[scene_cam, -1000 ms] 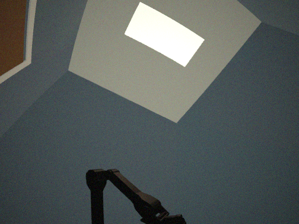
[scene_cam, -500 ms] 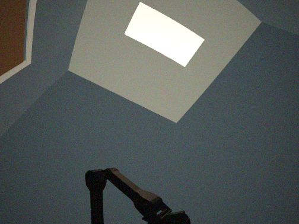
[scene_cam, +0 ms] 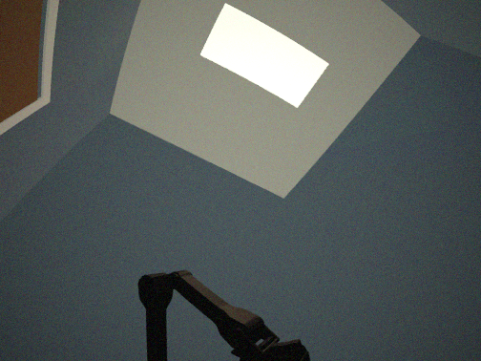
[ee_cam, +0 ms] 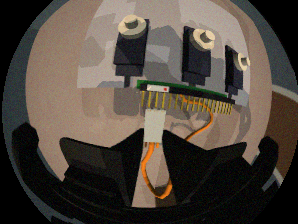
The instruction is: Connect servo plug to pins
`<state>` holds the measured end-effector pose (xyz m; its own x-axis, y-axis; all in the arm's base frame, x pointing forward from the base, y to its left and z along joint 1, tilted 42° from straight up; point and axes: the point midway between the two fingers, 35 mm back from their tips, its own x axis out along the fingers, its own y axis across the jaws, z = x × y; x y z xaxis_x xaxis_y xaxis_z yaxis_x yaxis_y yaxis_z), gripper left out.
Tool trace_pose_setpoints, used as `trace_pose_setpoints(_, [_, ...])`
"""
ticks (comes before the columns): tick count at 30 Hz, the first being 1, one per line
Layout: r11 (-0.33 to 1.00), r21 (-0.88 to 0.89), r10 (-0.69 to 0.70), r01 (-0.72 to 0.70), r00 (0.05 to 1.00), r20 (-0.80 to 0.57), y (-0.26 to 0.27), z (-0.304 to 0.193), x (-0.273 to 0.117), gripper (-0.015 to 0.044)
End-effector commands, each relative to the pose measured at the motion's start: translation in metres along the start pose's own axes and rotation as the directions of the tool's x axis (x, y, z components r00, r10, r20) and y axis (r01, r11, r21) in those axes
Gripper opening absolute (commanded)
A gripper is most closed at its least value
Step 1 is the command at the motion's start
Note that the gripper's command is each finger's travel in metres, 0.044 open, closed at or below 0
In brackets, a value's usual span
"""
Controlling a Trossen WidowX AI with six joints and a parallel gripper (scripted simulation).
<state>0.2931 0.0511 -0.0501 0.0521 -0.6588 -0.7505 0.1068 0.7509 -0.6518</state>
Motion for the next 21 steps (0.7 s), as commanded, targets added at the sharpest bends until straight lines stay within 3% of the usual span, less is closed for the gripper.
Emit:
trace_pose_setpoints(1, [1.000,-0.003,-0.002,0.002,1.000,0.005,0.000,0.004,-0.001,0.0000])
trace_pose_setpoints(21, [1.000,-0.002,-0.002,0.002,1.000,0.006,-0.002,0.017,-0.002,0.0000])
